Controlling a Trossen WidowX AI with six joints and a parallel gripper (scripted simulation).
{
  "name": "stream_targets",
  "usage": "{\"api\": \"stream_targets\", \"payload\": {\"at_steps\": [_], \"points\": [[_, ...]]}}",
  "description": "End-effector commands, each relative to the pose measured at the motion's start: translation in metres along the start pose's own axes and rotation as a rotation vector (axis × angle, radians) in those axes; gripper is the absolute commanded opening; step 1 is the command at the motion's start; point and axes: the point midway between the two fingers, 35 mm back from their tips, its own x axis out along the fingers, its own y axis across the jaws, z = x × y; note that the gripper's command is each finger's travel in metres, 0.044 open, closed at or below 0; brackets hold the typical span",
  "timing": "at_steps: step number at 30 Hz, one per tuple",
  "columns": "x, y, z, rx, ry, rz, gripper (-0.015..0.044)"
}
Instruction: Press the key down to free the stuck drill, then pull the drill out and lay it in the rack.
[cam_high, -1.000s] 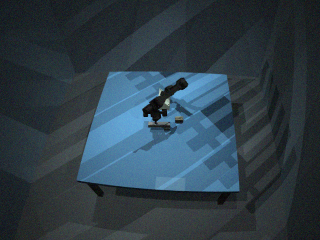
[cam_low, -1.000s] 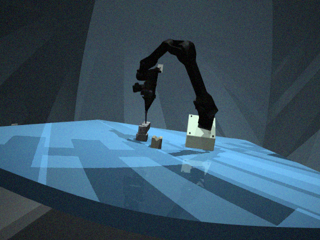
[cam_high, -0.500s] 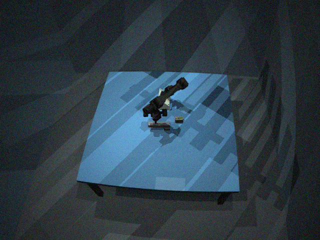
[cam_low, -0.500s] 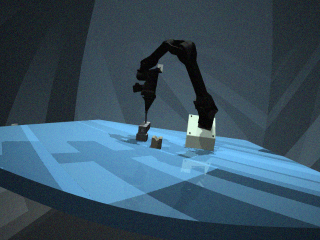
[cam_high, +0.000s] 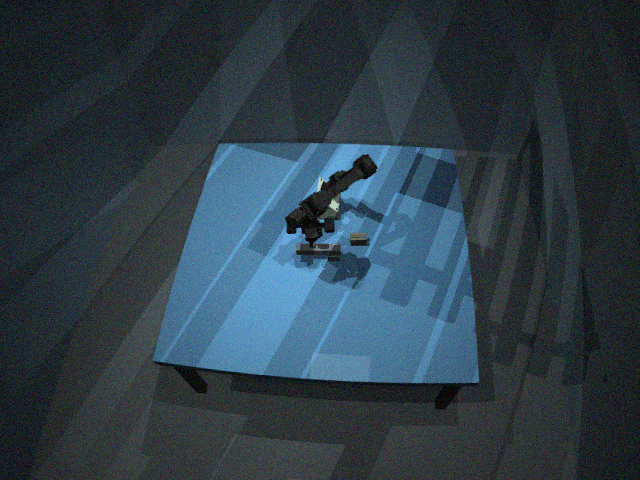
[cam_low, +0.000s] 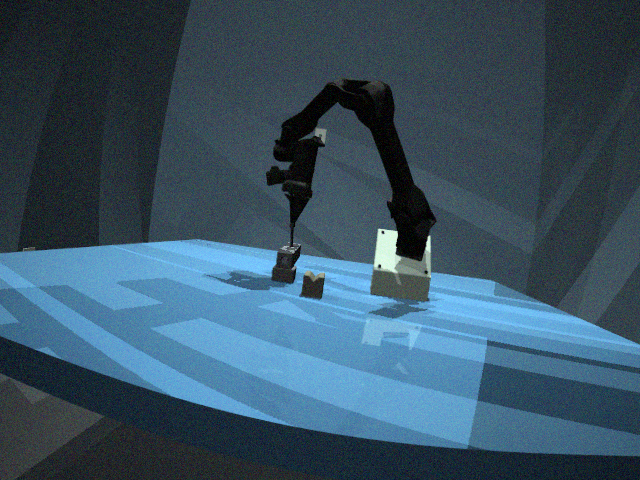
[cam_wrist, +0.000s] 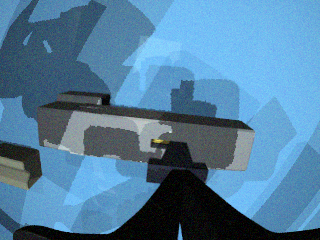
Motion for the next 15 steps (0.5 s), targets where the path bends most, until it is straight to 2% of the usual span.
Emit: {"api": "stream_targets", "payload": {"at_steps": [1,15], "points": [[0.0198,0.001,-0.0069,0.009,0.044,0.021,0.0],[0.0277,0.0015,-0.0072,0.009,0.044,0.022,0.0]]}}
